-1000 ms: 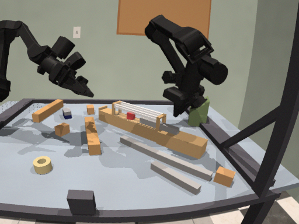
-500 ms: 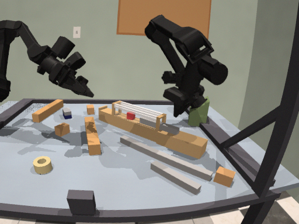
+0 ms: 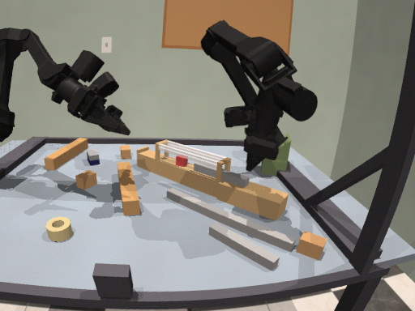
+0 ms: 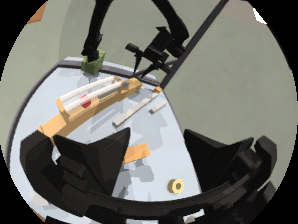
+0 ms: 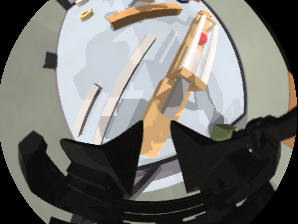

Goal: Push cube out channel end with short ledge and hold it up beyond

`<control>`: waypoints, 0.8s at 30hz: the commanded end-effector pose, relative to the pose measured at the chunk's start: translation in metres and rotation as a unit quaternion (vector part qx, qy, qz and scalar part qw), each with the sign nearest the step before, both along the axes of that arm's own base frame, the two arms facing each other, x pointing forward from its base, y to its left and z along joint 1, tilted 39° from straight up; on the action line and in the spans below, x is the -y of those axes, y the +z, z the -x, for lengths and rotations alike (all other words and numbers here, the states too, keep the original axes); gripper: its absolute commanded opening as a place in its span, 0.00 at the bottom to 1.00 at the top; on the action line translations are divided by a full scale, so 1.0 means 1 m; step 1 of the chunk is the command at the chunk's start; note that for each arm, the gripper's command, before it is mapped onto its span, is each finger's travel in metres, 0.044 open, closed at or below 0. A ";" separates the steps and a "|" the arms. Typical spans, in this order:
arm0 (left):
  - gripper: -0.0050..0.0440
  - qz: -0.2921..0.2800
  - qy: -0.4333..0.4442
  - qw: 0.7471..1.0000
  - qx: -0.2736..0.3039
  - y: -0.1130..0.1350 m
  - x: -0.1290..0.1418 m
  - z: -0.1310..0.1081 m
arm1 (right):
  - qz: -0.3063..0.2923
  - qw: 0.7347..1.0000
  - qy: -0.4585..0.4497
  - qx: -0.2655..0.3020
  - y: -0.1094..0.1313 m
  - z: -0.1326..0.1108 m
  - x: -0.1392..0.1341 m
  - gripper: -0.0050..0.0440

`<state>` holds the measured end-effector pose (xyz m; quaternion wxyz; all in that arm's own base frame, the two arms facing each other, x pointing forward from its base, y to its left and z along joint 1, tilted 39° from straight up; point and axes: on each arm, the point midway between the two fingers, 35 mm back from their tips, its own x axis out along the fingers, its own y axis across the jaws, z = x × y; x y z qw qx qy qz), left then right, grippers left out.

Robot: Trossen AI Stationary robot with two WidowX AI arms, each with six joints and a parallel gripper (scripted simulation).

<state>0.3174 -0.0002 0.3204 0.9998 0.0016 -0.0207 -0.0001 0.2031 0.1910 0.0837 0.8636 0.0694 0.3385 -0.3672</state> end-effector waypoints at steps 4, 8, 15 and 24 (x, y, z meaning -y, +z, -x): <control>0.77 0.001 -0.001 1.000 0.012 0.009 0.000 0.002 | 0.033 0.995 0.069 -0.066 0.000 -0.011 -0.014 0.41; 0.77 0.001 -0.001 1.000 0.012 0.009 0.000 0.002 | 0.065 0.984 0.120 -0.112 -0.003 -0.017 -0.021 0.41; 0.77 0.001 -0.001 1.000 0.012 0.009 0.000 0.002 | 0.111 0.958 0.196 -0.179 -0.006 -0.027 -0.032 0.41; 0.77 0.001 -0.001 1.000 0.012 0.009 0.000 0.002 | 0.171 0.903 0.296 -0.260 -0.011 -0.042 -0.045 0.41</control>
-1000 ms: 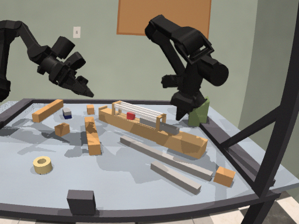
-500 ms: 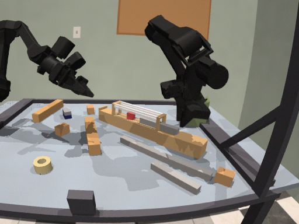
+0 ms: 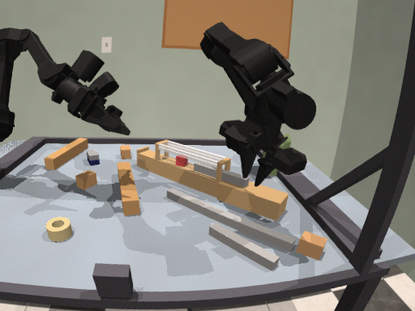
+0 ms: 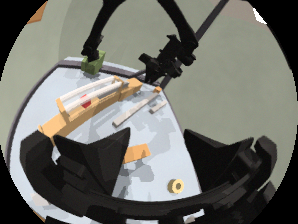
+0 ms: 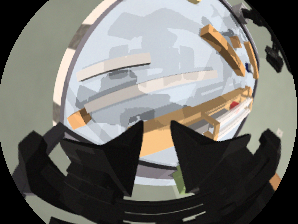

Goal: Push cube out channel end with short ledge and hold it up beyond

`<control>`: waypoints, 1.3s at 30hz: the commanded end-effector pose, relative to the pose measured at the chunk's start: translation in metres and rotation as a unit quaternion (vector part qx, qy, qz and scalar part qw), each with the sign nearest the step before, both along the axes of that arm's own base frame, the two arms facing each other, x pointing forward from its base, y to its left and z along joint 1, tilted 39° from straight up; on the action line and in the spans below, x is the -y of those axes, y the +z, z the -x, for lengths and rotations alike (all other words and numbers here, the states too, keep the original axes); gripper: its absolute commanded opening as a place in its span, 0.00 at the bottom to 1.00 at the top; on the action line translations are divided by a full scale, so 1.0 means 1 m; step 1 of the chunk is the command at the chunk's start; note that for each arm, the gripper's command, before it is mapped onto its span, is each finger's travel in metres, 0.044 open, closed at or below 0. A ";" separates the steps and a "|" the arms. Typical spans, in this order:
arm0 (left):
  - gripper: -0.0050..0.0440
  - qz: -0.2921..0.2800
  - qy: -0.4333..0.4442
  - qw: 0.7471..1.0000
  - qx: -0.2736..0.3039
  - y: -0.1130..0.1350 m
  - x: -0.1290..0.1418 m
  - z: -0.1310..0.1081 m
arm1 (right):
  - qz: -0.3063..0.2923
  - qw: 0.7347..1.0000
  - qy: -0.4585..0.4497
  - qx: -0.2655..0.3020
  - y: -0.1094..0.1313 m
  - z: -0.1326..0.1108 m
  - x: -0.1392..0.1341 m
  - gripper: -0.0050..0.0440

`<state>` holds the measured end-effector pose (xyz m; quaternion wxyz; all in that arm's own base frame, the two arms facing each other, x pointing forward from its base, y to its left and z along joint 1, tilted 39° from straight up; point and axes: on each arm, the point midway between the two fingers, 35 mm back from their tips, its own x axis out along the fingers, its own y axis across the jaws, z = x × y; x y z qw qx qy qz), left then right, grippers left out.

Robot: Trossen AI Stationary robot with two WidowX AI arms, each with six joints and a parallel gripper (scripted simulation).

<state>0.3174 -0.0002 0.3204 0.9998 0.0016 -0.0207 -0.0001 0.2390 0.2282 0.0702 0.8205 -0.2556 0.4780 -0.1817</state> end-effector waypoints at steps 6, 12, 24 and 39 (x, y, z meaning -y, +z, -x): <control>0.77 0.001 -0.001 1.000 0.012 0.009 0.000 0.002 | 0.052 0.988 0.116 -0.088 -0.001 -0.017 -0.017 0.41; 0.77 0.001 -0.001 1.000 0.012 0.009 0.000 0.002 | 0.083 0.973 0.171 -0.128 -0.004 -0.025 -0.023 0.41; 0.77 0.001 -0.001 1.000 0.012 0.009 0.000 0.002 | 0.171 0.896 0.334 -0.238 -0.012 -0.048 -0.040 0.41; 0.77 0.001 -0.001 1.000 0.012 0.009 0.000 0.002 | 0.262 0.760 0.494 -0.332 -0.021 -0.075 -0.056 0.41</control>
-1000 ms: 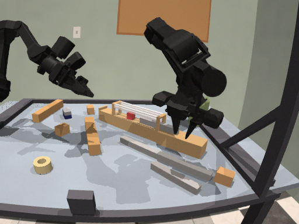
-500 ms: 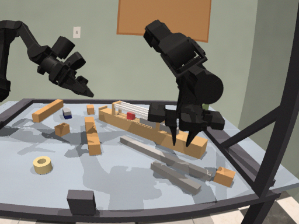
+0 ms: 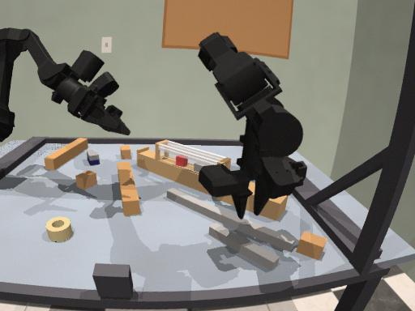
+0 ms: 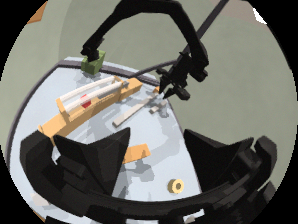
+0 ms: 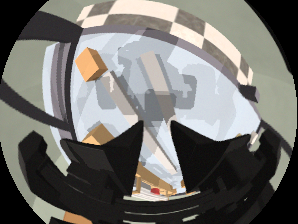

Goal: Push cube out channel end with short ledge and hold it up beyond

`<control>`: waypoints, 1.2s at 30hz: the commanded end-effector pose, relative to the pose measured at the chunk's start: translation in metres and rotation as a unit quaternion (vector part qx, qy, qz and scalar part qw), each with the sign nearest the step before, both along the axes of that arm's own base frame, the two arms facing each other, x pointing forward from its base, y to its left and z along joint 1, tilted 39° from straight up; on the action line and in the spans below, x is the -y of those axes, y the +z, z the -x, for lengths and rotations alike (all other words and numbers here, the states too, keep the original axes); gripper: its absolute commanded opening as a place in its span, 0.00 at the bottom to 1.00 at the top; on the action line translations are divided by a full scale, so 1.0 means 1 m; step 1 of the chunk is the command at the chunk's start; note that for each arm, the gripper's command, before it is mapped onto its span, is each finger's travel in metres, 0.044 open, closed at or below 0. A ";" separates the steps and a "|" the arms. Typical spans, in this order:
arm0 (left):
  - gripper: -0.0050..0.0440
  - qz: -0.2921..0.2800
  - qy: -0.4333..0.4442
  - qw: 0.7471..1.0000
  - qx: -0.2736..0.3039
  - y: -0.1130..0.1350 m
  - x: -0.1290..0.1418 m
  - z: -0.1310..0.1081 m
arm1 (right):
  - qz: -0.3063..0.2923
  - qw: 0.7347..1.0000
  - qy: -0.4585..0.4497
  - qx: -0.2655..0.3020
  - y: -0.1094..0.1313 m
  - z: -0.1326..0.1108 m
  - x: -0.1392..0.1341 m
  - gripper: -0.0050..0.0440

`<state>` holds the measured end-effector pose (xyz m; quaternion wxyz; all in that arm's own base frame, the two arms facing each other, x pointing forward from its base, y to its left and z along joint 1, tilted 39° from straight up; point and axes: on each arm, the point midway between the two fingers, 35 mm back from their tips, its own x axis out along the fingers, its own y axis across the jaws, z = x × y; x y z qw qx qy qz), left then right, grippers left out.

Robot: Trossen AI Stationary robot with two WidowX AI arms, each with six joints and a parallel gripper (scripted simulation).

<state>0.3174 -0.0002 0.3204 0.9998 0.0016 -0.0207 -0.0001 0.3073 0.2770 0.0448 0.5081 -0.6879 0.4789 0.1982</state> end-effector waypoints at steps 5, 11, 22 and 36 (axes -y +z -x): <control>0.77 0.001 -0.001 1.000 0.012 0.009 0.000 0.002 | 0.029 0.995 0.084 -0.042 0.003 -0.013 -0.011 0.41; 0.77 0.001 -0.001 1.000 0.012 0.009 0.000 0.002 | 0.066 0.982 0.155 -0.082 -0.002 -0.023 -0.014 0.41; 0.77 0.001 -0.001 1.000 0.012 0.009 0.000 0.002 | 0.062 0.984 0.149 -0.078 -0.001 -0.023 -0.015 0.41; 0.77 0.001 -0.001 1.000 0.012 0.009 0.000 0.002 | 0.065 0.983 0.151 -0.077 -0.010 -0.029 -0.008 0.41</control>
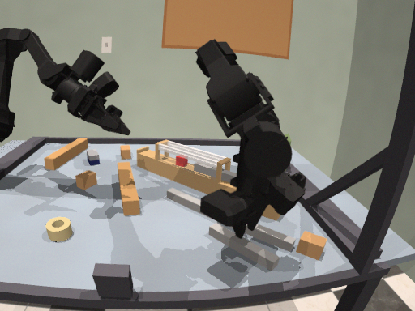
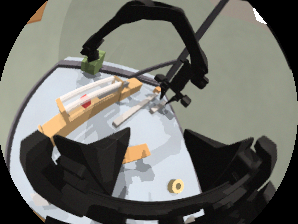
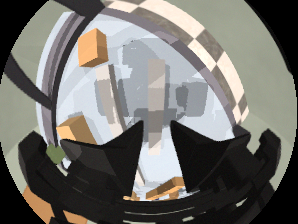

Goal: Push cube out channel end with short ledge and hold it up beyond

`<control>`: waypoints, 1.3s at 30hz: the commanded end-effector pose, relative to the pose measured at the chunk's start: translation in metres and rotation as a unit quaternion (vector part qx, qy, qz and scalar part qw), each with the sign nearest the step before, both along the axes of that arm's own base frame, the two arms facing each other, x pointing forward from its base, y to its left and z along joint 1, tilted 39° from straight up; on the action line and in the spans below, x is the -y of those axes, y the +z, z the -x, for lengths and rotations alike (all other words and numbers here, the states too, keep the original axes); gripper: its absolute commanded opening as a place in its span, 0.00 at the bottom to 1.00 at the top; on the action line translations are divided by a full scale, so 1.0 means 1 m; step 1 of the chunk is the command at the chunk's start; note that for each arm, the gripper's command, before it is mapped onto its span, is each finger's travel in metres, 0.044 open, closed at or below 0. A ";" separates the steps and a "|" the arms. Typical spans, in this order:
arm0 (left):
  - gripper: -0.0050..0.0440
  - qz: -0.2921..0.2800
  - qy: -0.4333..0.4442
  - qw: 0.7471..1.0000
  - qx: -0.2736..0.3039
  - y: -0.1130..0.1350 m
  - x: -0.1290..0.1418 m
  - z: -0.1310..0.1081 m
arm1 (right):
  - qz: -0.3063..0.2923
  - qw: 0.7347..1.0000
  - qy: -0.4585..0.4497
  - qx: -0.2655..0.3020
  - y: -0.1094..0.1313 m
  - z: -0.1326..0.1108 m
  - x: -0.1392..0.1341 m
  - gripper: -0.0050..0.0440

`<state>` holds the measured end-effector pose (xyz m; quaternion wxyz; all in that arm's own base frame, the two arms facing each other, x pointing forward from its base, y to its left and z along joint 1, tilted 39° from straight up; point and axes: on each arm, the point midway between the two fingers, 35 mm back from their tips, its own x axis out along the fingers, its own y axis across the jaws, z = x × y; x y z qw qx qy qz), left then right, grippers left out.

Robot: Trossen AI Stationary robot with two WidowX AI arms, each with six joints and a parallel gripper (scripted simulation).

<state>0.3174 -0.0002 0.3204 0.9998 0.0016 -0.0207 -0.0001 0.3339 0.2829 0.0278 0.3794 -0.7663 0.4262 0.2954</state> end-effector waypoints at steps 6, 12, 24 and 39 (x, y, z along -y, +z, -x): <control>0.77 0.001 -0.001 1.000 0.012 0.009 0.000 0.002 | -0.005 1.000 0.002 0.006 -0.003 -0.006 0.004 0.41; 0.77 0.001 -0.001 1.000 0.012 0.009 0.000 0.002 | -0.005 1.000 0.002 0.007 -0.010 -0.011 0.008 0.41; 0.77 0.001 -0.001 1.000 0.012 0.009 0.000 0.002 | -0.004 1.000 0.002 0.007 -0.024 -0.019 0.016 0.41; 0.77 0.001 -0.001 1.000 0.012 0.009 0.000 0.002 | -0.004 1.000 0.002 0.008 -0.021 -0.019 0.013 0.10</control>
